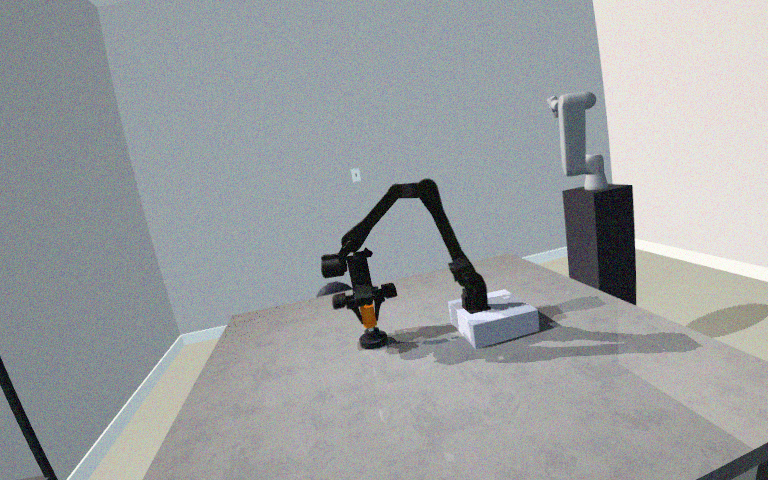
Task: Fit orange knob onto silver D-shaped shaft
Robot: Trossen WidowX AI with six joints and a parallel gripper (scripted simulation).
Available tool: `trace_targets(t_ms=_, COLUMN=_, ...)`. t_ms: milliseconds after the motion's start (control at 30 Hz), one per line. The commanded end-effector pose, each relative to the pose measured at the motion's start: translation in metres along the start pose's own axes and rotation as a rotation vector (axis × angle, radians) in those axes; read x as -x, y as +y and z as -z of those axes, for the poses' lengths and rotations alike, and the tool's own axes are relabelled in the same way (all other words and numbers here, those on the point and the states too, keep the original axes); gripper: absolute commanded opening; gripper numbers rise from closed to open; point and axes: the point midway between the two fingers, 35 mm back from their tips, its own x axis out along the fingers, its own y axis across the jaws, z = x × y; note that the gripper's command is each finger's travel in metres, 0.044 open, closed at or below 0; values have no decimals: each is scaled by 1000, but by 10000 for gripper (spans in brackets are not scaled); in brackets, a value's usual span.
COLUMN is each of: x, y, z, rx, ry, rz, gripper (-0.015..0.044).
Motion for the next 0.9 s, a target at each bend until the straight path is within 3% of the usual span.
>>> trace_targets(t_ms=0, x=0, y=-1, z=0, rx=-24, ry=2, rz=4, gripper=0)
trace_targets(t_ms=867, x=-15, y=0, z=0, rx=-47, ry=2, rz=4, gripper=0)
